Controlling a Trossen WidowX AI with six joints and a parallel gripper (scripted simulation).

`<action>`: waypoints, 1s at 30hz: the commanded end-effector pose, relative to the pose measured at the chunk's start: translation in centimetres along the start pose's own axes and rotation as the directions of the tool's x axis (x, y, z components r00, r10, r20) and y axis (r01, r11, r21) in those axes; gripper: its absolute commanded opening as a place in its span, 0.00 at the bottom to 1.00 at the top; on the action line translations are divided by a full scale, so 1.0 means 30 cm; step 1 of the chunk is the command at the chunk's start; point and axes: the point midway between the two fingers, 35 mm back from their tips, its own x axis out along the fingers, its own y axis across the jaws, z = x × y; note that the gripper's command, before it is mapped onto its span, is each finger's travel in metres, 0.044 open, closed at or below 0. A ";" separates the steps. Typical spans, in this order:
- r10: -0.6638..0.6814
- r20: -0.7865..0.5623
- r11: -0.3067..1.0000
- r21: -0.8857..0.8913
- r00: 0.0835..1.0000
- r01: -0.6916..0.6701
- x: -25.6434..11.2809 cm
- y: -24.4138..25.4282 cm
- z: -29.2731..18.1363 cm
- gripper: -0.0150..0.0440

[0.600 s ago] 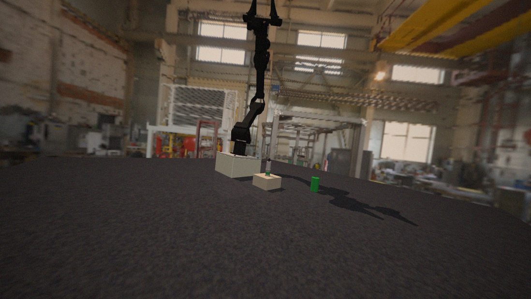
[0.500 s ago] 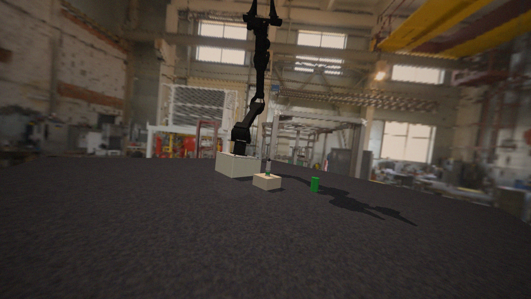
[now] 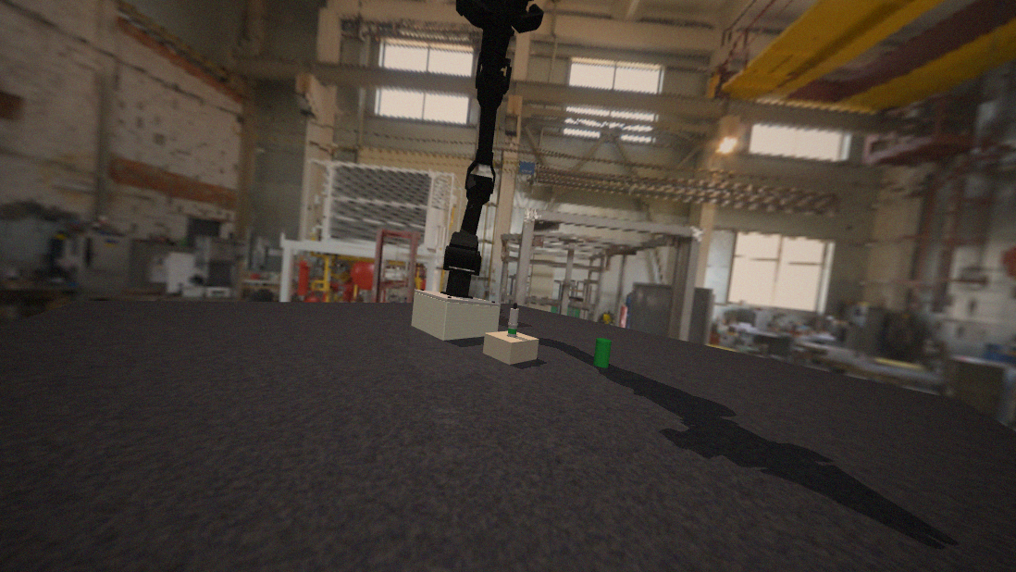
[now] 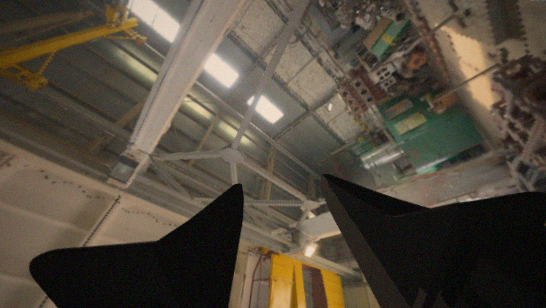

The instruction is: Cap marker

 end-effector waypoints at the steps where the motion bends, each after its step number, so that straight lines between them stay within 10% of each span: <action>1: -0.200 0.061 0.953 -0.220 0.978 0.209 0.111 -0.209 0.090 0.66; 11: -0.470 0.152 0.745 -0.460 0.870 0.483 0.200 -0.581 0.197 0.66; 17: -0.680 0.205 0.392 -0.710 0.704 0.585 0.184 -0.894 0.247 0.66; 30: -0.910 0.306 -0.257 -0.945 0.279 0.201 -0.040 -1.442 0.291 0.66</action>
